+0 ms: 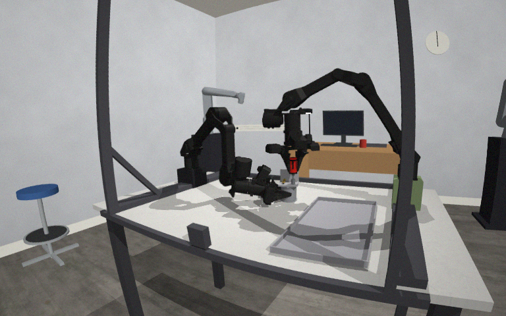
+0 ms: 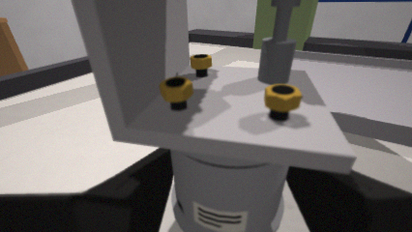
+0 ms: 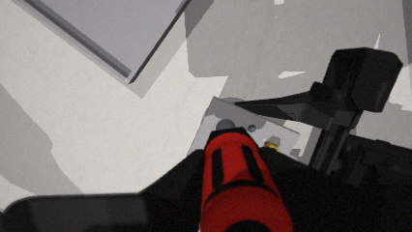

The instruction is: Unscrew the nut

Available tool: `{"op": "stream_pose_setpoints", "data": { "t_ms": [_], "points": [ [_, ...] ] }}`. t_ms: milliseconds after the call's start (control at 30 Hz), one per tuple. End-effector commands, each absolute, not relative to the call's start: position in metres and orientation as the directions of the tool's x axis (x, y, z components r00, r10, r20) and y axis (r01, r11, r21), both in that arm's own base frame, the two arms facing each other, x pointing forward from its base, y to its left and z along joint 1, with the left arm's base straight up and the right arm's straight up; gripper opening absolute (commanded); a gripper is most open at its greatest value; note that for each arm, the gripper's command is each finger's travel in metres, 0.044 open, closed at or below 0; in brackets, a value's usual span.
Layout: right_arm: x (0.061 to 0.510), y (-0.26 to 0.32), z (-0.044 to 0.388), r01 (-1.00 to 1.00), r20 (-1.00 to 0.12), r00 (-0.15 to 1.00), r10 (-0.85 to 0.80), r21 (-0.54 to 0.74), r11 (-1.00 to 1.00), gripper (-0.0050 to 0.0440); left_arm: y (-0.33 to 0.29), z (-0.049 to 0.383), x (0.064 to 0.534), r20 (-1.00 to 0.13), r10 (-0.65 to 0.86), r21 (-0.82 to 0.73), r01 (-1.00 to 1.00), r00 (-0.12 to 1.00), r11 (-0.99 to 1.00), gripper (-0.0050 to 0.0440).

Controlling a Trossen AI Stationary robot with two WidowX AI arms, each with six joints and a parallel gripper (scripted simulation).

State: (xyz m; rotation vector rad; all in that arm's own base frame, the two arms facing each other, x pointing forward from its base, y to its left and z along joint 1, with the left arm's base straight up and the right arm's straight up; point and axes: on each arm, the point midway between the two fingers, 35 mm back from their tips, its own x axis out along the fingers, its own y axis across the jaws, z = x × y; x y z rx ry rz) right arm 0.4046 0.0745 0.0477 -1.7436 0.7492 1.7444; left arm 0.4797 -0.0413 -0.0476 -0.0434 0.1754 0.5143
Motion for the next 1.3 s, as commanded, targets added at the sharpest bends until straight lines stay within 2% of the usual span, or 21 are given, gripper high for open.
{"op": "stream_pose_setpoints", "data": {
  "t_ms": [0,533,567,1267],
  "points": [
    [0.4088,0.0743,0.06,-0.716,-0.999,0.033,0.004,-0.026,-0.697,0.013,-0.042,-0.0327,0.4871,-0.151,0.486,-0.024,-0.494,0.861,0.869,0.0245],
    [0.4088,0.0742,0.06,-0.716,-0.999,0.033,0.004,-0.026,-0.697,0.013,-0.042,-0.0327,0.4871,-0.151,0.486,-0.024,-0.494,0.861,0.869,0.0245],
    [0.4088,0.0742,0.06,-0.716,-0.999,0.033,0.004,-0.026,-0.697,0.025,-0.042,-0.0327,0.4871,-0.151,0.486,-0.024,-0.494,0.861,0.869,0.0245],
    [0.4088,0.0742,0.06,-0.716,-0.999,0.033,0.004,-0.026,-0.697,0.025,-0.042,-0.0327,0.4871,-0.151,0.486,-0.024,-0.494,0.861,0.869,0.0245]
  ]
}}
